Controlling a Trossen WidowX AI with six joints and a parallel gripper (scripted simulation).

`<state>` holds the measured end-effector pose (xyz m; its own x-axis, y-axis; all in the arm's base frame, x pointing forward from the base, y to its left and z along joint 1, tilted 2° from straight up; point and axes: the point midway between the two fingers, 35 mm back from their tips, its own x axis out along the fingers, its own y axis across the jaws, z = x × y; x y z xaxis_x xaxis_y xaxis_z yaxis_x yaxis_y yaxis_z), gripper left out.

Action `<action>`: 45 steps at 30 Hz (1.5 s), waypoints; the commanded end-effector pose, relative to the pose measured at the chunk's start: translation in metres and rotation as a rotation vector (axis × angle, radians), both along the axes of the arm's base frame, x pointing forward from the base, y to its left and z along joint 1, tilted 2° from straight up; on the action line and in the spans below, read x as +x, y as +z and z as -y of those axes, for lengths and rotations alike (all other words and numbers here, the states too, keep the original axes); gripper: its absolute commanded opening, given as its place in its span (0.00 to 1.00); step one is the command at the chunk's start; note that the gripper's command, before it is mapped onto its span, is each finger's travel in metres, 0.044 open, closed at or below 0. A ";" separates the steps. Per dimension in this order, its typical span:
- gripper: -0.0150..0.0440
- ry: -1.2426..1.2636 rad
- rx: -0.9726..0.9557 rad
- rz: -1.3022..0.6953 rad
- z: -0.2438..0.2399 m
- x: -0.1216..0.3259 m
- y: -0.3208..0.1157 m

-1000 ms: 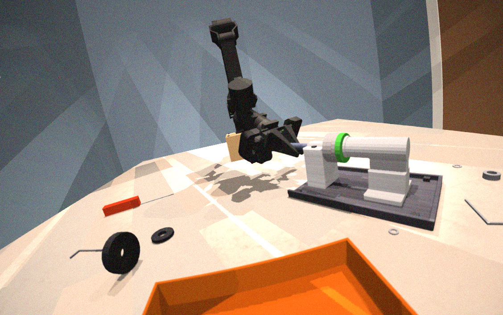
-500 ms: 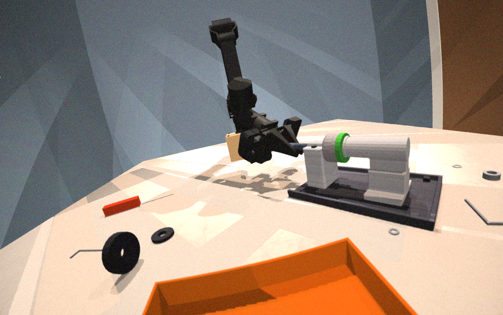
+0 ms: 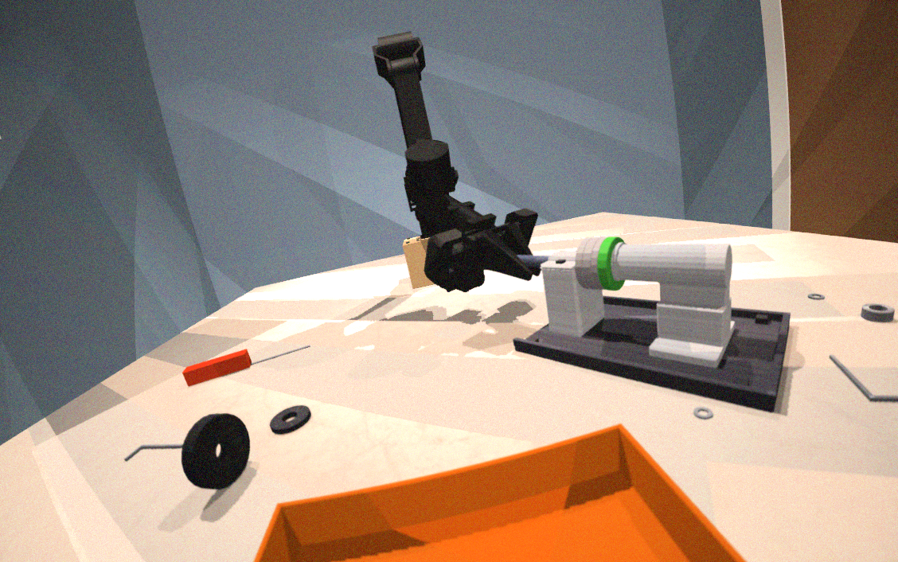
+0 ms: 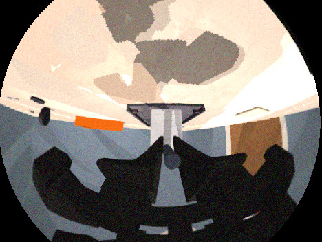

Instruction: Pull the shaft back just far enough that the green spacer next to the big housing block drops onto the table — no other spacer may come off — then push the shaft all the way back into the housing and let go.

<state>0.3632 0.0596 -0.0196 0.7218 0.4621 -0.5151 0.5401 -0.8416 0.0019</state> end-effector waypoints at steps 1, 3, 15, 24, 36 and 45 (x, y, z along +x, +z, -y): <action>0.25 0.003 -0.002 0.002 0.000 -0.001 0.000; 0.25 0.003 -0.002 0.002 0.000 -0.001 0.000; 0.25 0.003 -0.002 0.002 0.001 -0.002 0.000; 0.25 0.003 -0.002 0.001 0.001 -0.003 0.000; 0.25 0.003 -0.002 0.001 0.002 -0.004 0.000; 0.25 0.003 -0.002 0.001 0.002 -0.005 0.000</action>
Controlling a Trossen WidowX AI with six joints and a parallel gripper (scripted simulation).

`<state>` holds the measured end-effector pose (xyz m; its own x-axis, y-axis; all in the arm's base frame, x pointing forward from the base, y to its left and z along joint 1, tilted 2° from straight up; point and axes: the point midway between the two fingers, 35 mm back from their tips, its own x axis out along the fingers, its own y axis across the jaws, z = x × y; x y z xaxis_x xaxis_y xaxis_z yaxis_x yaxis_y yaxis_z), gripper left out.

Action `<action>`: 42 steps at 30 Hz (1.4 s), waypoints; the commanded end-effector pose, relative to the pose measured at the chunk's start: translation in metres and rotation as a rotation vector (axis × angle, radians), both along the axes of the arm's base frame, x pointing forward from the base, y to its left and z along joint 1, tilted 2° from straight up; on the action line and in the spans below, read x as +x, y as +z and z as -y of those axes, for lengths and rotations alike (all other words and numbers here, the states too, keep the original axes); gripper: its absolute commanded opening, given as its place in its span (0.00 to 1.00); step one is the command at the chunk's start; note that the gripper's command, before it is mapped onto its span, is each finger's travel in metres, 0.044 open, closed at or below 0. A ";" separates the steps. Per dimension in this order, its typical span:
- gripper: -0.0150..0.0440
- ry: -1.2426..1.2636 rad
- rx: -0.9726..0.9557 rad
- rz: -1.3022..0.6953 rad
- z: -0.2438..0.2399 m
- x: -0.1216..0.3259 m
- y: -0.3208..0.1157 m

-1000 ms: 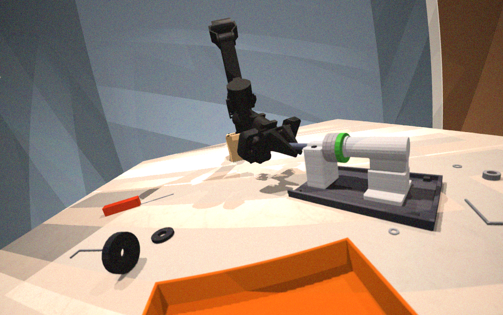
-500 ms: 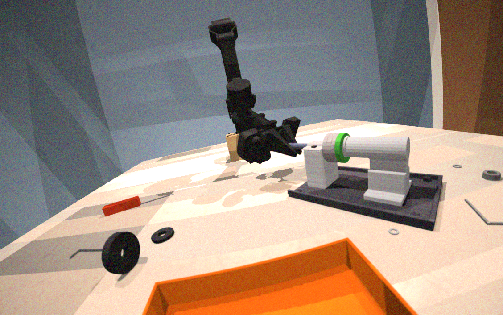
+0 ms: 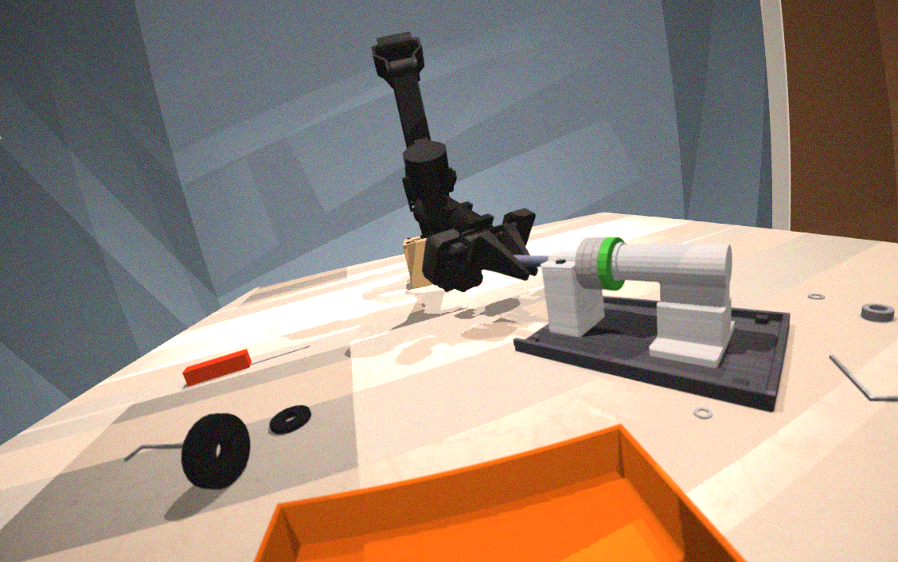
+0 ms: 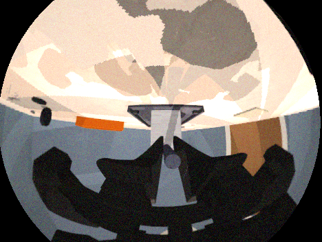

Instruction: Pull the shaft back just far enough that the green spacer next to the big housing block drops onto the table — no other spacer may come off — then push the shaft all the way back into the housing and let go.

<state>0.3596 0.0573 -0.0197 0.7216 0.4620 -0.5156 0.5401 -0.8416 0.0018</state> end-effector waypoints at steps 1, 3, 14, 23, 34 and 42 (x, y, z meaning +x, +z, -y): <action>0.25 0.003 -0.002 0.002 0.000 -0.001 0.000; 0.25 0.003 -0.002 0.002 0.000 -0.001 0.000; 0.25 0.003 -0.002 0.002 0.001 -0.002 0.000; 0.25 0.003 -0.002 0.002 0.001 -0.003 0.000; 0.25 0.003 -0.002 0.002 0.002 -0.004 0.000; 0.25 0.003 -0.002 0.001 0.002 -0.004 0.000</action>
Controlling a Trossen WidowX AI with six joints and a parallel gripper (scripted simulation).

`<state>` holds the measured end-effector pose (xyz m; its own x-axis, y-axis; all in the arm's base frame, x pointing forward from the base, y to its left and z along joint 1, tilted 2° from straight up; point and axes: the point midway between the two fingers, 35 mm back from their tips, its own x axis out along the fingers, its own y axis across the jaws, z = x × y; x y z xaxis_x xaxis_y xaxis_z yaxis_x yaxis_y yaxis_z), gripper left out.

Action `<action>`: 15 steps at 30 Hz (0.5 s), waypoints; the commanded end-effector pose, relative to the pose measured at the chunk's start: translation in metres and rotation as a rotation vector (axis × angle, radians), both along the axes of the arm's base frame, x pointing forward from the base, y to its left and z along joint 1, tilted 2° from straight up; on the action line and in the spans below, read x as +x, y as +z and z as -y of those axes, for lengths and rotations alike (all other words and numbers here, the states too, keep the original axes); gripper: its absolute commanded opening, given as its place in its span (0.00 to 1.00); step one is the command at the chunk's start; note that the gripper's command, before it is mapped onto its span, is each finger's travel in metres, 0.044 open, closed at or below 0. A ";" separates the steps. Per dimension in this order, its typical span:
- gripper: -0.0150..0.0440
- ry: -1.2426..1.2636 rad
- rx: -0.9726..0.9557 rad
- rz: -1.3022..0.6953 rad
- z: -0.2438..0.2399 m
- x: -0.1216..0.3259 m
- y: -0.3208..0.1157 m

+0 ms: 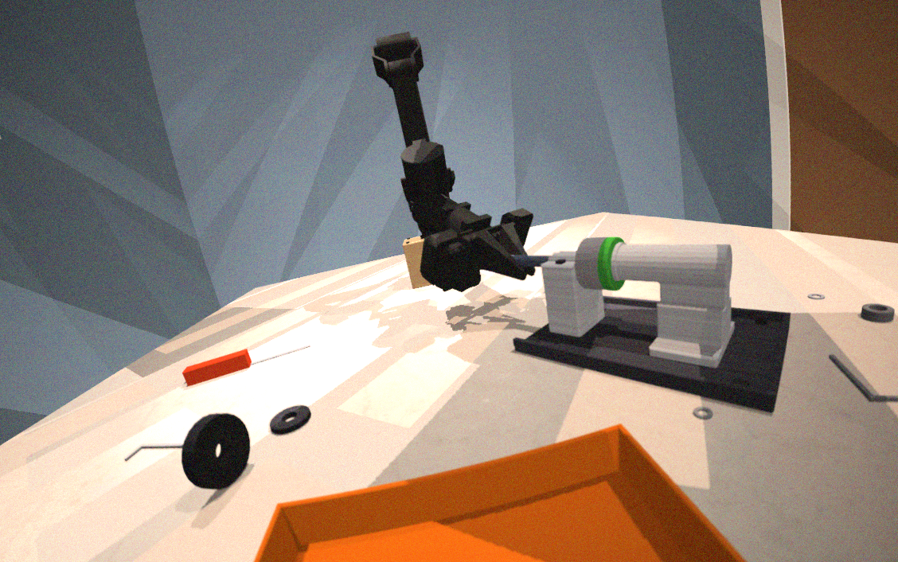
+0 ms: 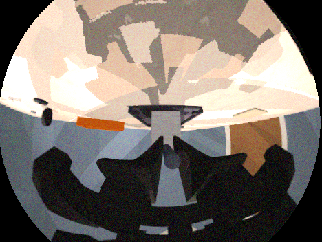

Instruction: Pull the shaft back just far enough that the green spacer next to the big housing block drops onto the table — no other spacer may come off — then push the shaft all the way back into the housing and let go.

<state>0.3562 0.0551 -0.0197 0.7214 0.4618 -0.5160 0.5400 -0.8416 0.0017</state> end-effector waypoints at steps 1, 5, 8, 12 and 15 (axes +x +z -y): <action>0.25 0.003 -0.002 0.002 0.000 -0.001 0.000; 0.25 0.003 -0.002 0.002 0.000 -0.001 0.000; 0.25 0.003 -0.002 0.002 0.000 -0.002 0.000; 0.25 0.003 -0.002 0.002 0.001 -0.002 0.000; 0.25 0.003 -0.002 0.002 0.001 -0.002 0.000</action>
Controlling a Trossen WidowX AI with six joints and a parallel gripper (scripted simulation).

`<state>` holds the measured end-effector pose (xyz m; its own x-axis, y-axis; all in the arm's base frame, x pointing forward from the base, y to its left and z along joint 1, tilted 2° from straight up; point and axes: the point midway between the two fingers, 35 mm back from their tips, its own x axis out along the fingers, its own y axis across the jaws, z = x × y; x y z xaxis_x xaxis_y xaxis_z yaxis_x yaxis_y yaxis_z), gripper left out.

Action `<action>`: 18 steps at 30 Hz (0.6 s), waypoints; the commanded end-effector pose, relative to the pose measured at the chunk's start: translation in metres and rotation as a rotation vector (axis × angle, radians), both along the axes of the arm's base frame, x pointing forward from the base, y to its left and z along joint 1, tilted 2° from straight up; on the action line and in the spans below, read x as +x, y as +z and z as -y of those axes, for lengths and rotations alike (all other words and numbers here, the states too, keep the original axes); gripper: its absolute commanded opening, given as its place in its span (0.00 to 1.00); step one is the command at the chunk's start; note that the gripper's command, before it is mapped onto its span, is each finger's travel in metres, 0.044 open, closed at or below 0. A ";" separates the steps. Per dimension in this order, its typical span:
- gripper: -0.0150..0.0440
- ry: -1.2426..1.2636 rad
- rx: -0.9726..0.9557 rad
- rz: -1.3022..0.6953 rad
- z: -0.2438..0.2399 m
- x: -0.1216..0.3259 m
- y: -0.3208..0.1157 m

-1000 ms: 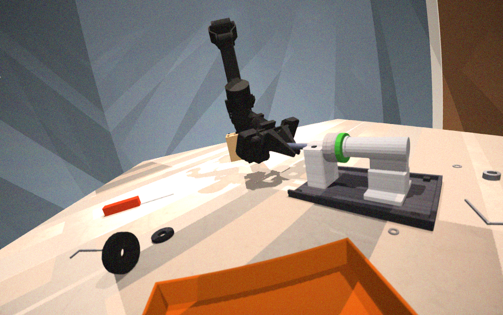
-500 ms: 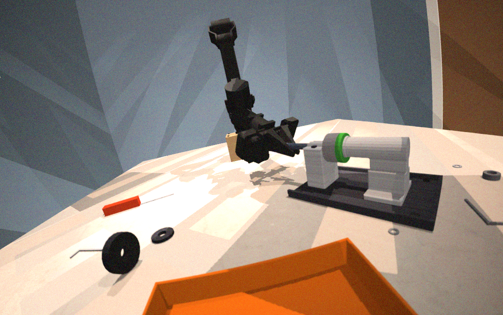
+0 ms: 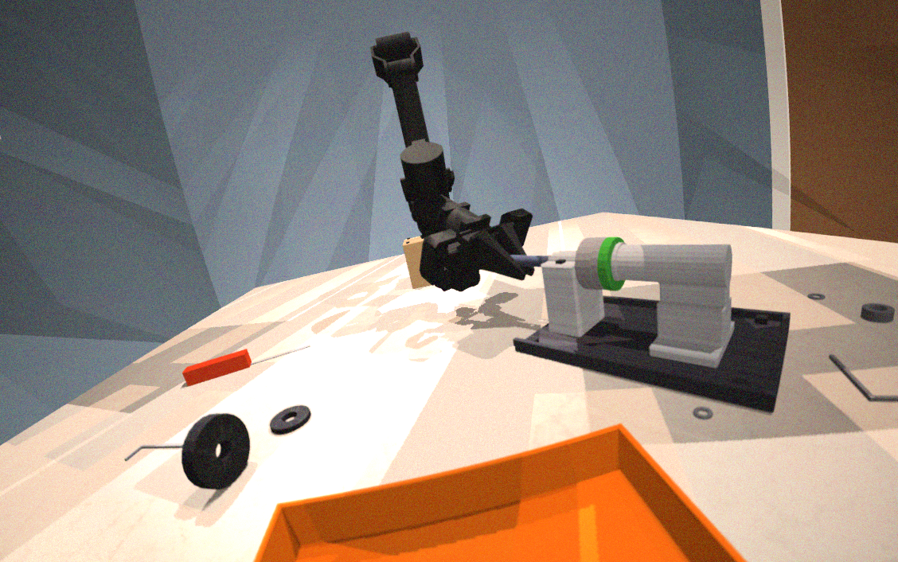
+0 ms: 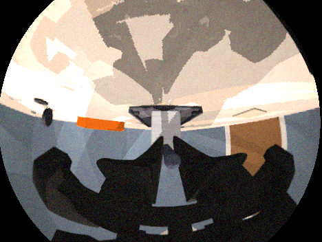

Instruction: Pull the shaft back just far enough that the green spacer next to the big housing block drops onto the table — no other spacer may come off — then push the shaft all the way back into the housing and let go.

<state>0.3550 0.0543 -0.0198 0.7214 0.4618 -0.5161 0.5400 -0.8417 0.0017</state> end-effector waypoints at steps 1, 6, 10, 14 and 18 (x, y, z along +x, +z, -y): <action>0.25 0.003 -0.002 0.002 0.000 -0.001 0.000; 0.25 0.003 -0.002 0.002 0.000 -0.002 0.000; 0.25 0.003 -0.002 0.002 0.001 -0.002 0.000; 0.25 0.003 -0.002 0.002 0.001 -0.002 0.000; 0.25 0.003 -0.002 0.002 0.001 -0.003 0.000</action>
<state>0.3535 0.0533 -0.0198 0.7213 0.4617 -0.5163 0.5400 -0.8417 0.0017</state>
